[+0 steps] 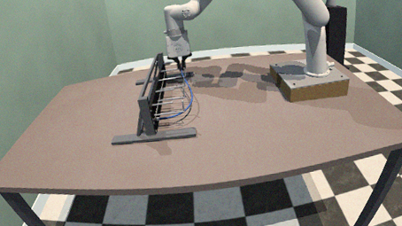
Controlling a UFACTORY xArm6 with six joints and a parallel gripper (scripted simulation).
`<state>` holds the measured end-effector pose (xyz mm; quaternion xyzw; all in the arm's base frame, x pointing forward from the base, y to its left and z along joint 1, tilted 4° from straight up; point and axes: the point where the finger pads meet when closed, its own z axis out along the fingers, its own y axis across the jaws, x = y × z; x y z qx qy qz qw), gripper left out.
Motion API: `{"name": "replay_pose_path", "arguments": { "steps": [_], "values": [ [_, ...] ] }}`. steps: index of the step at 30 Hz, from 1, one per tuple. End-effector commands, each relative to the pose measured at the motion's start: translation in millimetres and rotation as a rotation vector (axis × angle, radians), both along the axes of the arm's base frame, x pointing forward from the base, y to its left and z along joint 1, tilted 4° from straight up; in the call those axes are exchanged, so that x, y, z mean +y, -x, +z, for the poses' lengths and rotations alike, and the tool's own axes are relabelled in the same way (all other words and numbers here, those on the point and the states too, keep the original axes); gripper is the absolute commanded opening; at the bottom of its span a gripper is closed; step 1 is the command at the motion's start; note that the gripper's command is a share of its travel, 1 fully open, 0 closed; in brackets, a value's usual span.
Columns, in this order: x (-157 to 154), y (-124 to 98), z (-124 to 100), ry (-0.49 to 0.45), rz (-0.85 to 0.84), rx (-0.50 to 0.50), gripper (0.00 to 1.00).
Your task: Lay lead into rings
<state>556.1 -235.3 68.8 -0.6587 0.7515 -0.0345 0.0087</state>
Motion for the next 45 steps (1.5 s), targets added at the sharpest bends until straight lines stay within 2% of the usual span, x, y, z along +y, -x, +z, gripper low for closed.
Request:
{"name": "replay_pose_path", "arguments": {
  "steps": [1, 29, 45],
  "values": [
    [-0.6, -1.4, -0.4, 0.002, 0.000, -0.004, 0.00],
    [-1.3, -5.7, -2.7, 0.002, 0.000, -0.004, 0.00],
    [-4.1, -27.8, -1.2, 0.002, 0.000, -0.004, 0.00]
  ]
}}
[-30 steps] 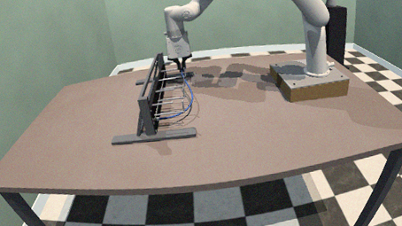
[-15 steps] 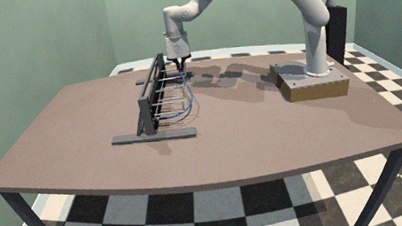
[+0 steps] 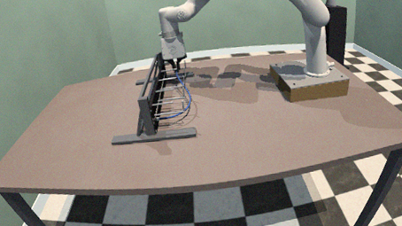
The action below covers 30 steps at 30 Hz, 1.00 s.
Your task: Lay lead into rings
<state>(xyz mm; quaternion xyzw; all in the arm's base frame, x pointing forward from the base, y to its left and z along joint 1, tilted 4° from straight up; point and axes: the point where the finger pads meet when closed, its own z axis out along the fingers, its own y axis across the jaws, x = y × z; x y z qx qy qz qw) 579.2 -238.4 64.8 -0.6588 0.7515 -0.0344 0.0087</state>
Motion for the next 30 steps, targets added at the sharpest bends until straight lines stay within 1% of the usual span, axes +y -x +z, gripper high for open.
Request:
{"name": "replay_pose_path", "arguments": {
  "steps": [1, 13, 30],
  "values": [
    [-1.1, -4.6, 2.8, 0.002, 0.000, -0.004, 0.00],
    [-2.7, -16.9, 3.6, 0.002, 0.000, -0.004, 0.00],
    [-2.8, -18.0, 3.7, 0.002, 0.000, -0.004, 0.00]
  ]
}}
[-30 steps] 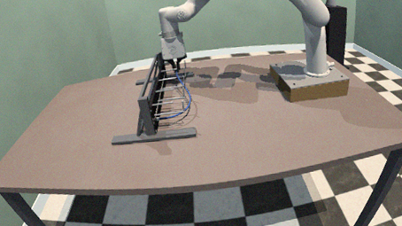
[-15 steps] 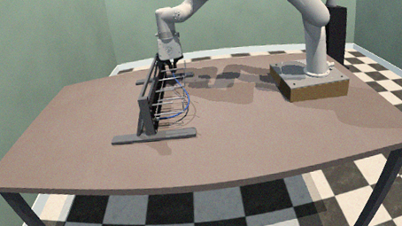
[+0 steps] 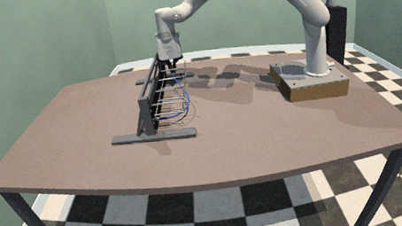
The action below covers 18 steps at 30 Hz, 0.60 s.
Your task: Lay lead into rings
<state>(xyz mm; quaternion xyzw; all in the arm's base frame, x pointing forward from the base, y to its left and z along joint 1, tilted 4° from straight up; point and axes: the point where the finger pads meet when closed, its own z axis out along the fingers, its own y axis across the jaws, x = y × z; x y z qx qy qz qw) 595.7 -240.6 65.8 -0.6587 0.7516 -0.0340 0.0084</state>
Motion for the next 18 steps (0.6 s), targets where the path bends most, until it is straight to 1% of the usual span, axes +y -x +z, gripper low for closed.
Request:
{"name": "replay_pose_path", "arguments": {
  "steps": [1, 9, 10, 18],
  "values": [
    [-0.6, -1.5, 2.7, 0.002, 0.000, -0.005, 0.00],
    [-0.6, -1.5, 2.7, 0.002, 0.000, -0.005, 0.00],
    [-0.6, -1.5, 2.7, 0.002, 0.000, -0.005, 0.33],
    [-0.6, -1.5, 2.7, 0.002, 0.000, -0.005, 0.33]
  ]
}}
